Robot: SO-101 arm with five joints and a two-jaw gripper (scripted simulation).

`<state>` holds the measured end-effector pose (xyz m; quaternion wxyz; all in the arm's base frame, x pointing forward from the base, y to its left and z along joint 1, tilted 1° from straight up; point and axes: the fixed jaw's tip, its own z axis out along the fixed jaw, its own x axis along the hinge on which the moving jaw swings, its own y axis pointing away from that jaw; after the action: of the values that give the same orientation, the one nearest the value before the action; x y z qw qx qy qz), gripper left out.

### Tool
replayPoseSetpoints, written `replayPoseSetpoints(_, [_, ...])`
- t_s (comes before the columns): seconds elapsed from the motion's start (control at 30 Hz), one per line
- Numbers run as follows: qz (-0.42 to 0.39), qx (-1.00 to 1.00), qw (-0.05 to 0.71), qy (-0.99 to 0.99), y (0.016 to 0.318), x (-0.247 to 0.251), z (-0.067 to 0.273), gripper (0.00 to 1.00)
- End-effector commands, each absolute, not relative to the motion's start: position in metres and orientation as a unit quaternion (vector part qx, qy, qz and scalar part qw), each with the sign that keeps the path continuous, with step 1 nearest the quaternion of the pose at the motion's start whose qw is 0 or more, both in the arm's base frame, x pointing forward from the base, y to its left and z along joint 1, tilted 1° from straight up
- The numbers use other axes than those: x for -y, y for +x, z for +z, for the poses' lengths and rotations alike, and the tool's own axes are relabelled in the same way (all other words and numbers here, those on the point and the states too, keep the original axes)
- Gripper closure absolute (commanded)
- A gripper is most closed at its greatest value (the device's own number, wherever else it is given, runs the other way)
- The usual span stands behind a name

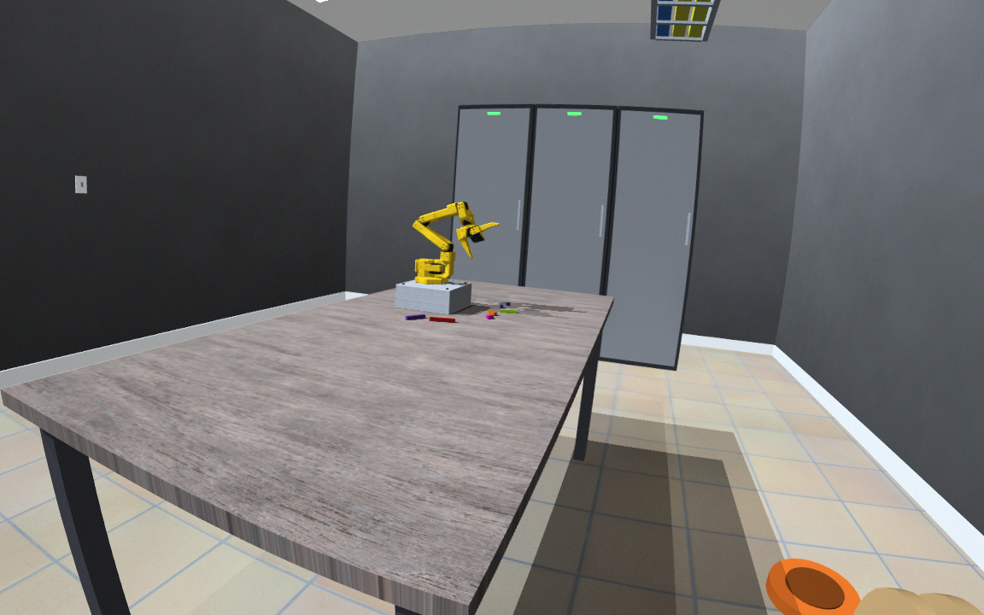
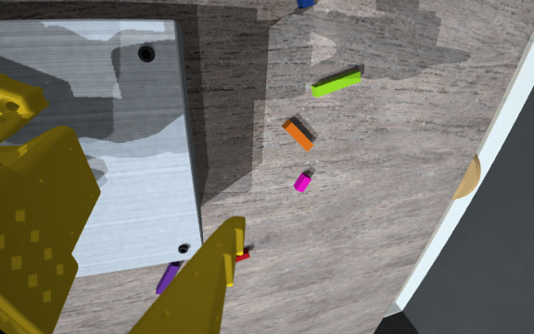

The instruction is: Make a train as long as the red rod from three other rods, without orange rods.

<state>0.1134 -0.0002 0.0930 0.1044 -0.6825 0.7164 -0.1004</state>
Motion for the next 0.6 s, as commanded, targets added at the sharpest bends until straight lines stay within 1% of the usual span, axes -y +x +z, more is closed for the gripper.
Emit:
replayPoseSetpoints(0.0, [-0.095, -0.719, 0.098, -0.682, 0.112, 0.001, 0.091, 0.0])
replayPoseSetpoints(0.33, [-0.096, -0.727, 0.097, -0.673, 0.112, 0.004, 0.091, 0.0])
replayPoseSetpoints(0.57, [-0.101, -0.766, 0.091, -0.629, 0.11, 0.017, 0.091, 0.0])
